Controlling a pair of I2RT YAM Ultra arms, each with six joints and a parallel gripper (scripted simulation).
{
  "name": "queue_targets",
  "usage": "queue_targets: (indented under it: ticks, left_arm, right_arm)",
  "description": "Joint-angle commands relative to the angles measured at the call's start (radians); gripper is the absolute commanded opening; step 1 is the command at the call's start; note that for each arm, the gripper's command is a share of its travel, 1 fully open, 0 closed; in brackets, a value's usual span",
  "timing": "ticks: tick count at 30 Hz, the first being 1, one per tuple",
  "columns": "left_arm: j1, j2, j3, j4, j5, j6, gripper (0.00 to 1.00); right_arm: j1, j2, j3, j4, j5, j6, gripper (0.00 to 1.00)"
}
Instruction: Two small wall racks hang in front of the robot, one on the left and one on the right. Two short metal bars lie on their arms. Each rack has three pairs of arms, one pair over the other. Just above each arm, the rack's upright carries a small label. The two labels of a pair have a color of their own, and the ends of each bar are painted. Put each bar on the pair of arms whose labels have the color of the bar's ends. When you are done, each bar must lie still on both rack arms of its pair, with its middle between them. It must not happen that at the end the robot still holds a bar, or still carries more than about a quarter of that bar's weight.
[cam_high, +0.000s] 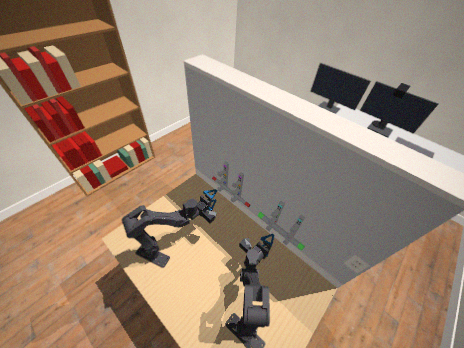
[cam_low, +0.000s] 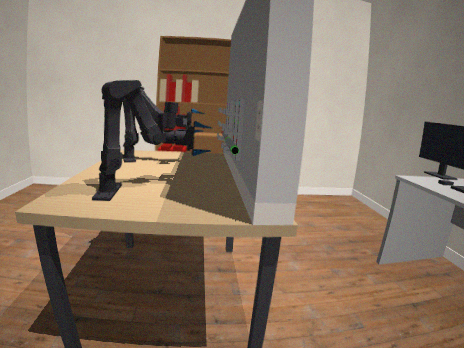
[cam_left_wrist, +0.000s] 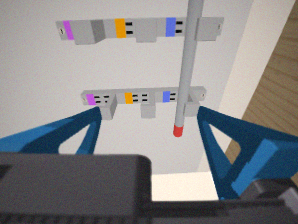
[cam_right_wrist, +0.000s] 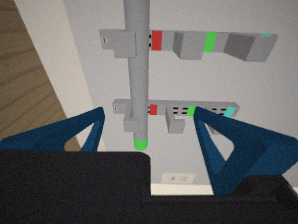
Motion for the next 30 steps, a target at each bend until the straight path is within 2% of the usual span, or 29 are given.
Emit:
queue_targets:
  ticks: [1,19,30]
  left_arm:
    - [-0.006,-0.003,0.015,0.025,-0.008,-0.002,1.00]
    - [-0.006,-0.003,0.015,0.025,-0.008,-0.002,1.00]
    - [-0.006,-0.003,0.015,0.025,-0.008,-0.002,1.00]
  right_arm:
    - [-0.012,0.017,-0.011,0.055,-0.010,0.004,1.00]
    - [-0.026,0.091,-0.007,0.125,-0.025,0.004,1.00]
    - [-0.032,0.090,-0.004,0.123,-0.031,0.003,1.00]
